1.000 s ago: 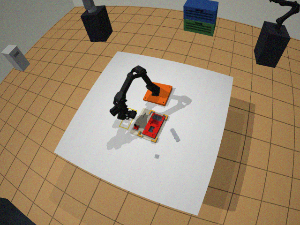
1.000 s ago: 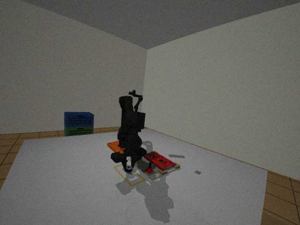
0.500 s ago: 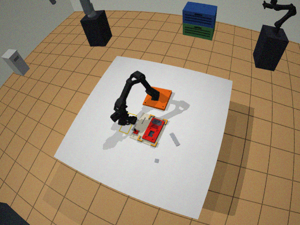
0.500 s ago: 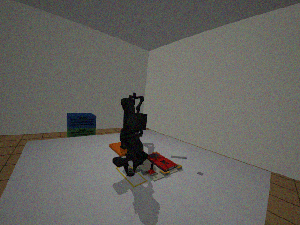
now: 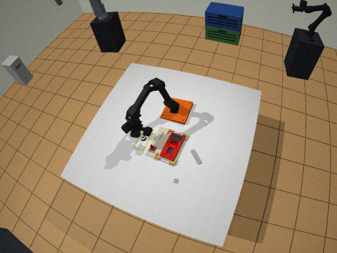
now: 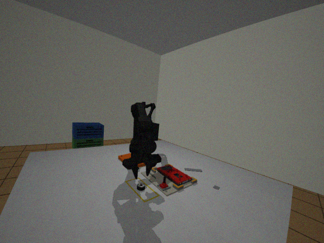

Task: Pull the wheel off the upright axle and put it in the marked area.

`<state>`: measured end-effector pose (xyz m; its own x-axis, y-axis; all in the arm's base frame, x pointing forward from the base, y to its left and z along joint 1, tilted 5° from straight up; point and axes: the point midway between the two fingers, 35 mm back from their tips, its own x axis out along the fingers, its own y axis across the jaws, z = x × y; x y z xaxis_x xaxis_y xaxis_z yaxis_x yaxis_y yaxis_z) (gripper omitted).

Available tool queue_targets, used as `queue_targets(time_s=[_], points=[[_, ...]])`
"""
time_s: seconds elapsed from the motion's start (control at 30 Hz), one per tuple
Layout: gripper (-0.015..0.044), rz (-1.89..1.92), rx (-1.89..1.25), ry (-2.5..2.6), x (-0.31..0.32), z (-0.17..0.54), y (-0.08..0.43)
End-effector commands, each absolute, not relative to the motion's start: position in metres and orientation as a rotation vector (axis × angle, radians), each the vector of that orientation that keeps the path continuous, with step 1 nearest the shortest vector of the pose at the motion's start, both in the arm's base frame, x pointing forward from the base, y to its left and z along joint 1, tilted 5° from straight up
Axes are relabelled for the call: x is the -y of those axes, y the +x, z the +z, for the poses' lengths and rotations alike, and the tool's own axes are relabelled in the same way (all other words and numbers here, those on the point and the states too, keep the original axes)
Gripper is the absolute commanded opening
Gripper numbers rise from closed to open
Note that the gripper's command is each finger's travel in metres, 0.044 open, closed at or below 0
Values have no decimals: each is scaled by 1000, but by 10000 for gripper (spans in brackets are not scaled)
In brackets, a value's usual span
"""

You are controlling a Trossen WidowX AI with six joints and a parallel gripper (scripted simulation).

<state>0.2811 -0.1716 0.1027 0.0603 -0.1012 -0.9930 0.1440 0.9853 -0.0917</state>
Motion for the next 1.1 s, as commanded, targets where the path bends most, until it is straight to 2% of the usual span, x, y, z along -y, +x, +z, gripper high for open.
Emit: queue_targets(time_s=[0.0,0.13,0.17,0.37,1.07], points=[[326,-185,-1499,35,171,104,280],[431,-184,-1503,38,153,122,255],[440,-183,-1505,39,148,127,247],[440,-181,-1512,44,120,147,204],[440,-181,-1512,45,119,147,203]])
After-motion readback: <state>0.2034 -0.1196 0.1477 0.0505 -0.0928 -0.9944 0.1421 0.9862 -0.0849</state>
